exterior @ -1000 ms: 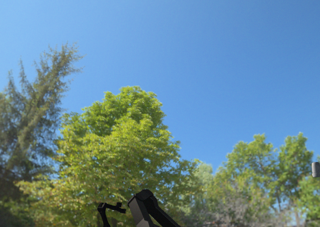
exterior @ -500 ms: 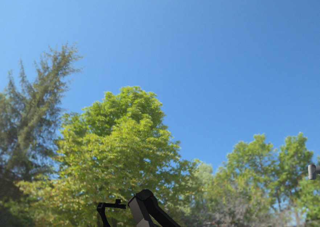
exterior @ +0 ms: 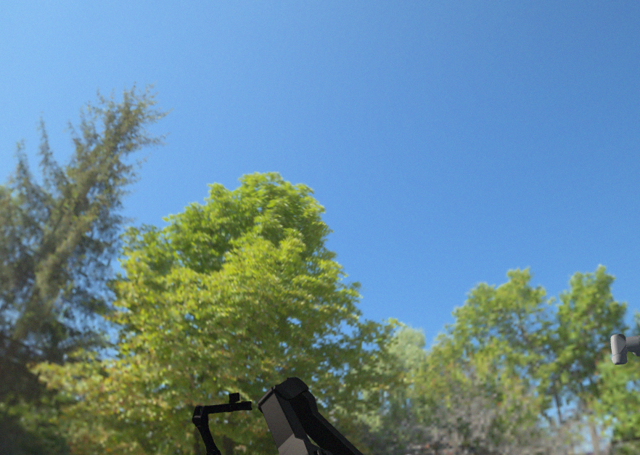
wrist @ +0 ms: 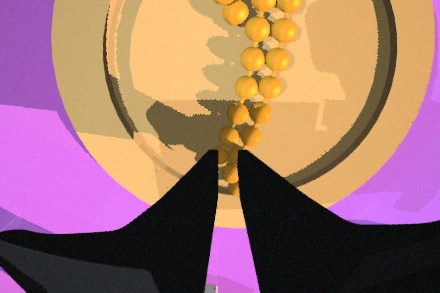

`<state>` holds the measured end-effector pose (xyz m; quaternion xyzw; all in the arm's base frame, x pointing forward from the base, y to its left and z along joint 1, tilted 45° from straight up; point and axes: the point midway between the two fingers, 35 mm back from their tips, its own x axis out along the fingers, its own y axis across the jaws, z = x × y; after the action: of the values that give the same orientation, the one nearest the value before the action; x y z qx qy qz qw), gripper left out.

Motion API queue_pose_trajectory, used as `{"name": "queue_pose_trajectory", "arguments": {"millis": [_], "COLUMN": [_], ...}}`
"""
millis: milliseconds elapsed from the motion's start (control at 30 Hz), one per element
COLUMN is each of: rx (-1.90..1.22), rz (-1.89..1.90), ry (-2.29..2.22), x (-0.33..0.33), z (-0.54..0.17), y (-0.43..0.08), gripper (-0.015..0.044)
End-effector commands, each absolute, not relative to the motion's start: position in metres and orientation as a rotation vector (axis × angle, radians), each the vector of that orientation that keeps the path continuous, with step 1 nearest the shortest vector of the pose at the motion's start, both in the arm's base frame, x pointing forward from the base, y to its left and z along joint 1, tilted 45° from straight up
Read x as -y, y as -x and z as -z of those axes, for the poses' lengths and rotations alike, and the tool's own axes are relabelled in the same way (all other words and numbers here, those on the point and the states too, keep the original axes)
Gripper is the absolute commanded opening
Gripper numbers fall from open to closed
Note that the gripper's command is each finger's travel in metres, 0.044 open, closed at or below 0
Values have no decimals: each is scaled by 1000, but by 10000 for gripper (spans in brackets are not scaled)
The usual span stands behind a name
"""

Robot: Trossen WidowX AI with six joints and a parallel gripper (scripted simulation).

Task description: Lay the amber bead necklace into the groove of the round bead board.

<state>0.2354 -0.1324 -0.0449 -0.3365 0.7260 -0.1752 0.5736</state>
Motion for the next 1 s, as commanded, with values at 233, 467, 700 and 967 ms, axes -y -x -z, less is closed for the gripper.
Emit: {"name": "queue_pose_trajectory", "arguments": {"millis": [233, 467, 700, 967], "rx": [-1697, -1699, -1705, -1705], "rz": [412, 412, 414, 414], "ry": [789, 789, 789, 789], "x": [133, 132, 132, 132], "z": [45, 45, 45, 45], "y": [-236, -236, -235, -235], "gripper": [157, 341, 440, 440]}}
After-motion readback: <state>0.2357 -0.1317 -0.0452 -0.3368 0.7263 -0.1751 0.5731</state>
